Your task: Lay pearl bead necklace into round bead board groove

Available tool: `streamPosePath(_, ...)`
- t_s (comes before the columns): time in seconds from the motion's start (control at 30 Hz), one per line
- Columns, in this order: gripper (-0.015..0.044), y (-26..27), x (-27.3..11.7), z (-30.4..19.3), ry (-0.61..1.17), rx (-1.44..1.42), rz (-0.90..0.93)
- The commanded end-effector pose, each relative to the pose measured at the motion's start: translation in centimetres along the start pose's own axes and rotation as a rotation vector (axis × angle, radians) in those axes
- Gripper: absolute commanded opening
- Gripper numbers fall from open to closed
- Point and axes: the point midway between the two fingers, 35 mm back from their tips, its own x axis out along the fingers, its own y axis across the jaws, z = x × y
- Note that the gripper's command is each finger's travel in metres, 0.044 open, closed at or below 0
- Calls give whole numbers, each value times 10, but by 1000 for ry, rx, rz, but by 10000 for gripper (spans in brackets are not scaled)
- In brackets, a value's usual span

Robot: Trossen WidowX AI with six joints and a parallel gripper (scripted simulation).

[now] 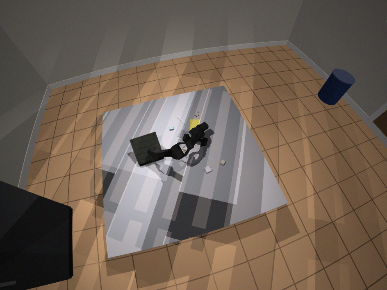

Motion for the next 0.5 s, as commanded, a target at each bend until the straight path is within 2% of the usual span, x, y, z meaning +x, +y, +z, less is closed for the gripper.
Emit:
streamPosePath(0.0,335,2,-9,-4,-1,170,-5)
streamPosePath(0.2,177,11,-30,-15,-2,676,-3)
streamPosePath(0.27,125,12,-32,-16,-2,732,-3)
streamPosePath(0.47,120,12,-32,-16,-2,732,-3)
